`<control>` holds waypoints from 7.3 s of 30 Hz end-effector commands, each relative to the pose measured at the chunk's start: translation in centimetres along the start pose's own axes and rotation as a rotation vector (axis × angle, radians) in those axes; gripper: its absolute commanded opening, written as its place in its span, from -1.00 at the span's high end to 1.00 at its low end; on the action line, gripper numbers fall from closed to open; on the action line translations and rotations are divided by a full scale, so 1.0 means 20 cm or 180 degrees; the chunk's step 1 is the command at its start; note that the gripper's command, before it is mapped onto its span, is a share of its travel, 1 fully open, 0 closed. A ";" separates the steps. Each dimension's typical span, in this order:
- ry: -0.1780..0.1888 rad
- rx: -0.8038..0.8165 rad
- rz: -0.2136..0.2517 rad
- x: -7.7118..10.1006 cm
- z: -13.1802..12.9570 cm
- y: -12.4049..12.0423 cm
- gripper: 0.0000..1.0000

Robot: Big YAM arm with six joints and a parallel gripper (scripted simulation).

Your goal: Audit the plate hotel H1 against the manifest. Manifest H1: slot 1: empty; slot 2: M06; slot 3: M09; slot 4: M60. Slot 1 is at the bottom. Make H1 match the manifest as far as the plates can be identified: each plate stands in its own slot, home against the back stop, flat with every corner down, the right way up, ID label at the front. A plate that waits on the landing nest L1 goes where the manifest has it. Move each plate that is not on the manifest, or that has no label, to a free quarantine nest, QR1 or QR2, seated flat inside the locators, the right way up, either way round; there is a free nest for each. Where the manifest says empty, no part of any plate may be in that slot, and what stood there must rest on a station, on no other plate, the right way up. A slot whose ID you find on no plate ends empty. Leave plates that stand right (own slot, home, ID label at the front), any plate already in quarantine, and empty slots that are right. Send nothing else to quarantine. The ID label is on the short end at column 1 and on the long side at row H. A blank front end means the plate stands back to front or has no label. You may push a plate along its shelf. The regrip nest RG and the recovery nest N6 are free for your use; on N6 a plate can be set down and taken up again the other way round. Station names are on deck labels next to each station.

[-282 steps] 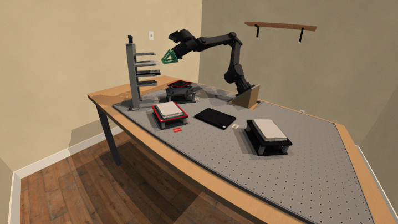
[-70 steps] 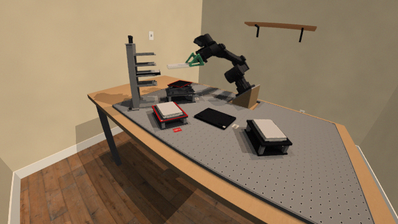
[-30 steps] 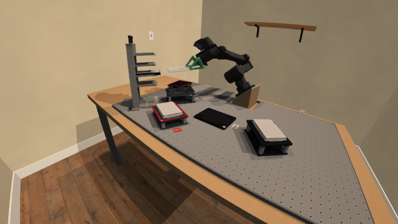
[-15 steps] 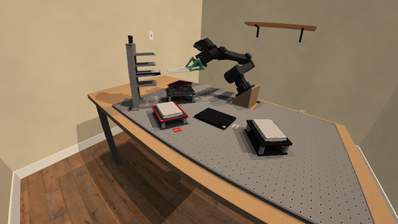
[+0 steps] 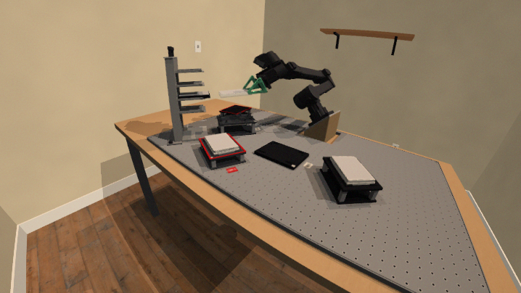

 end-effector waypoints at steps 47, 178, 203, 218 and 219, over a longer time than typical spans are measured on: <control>-0.0089 -0.0042 -0.0067 -0.05 -0.04 -0.07 -0.72; -0.0082 -0.0001 -0.0057 -0.20 -0.03 -0.32 -0.72; -0.0085 0.0004 -0.0061 -0.22 -0.03 -0.36 -0.72; -0.0066 0.0012 -0.0038 -0.24 -0.01 -0.41 -0.72; -0.0075 0.0010 -0.0049 -0.24 -0.02 -0.41 -0.72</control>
Point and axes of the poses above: the point where the finger pads meet when closed, its own x axis back along the fingers, its own z axis across the jaws, y = z × x, the point moved 3 cm from there along x, back along the fingers, and after that the axes turned 3 degrees about x, right-handed, at the moved point
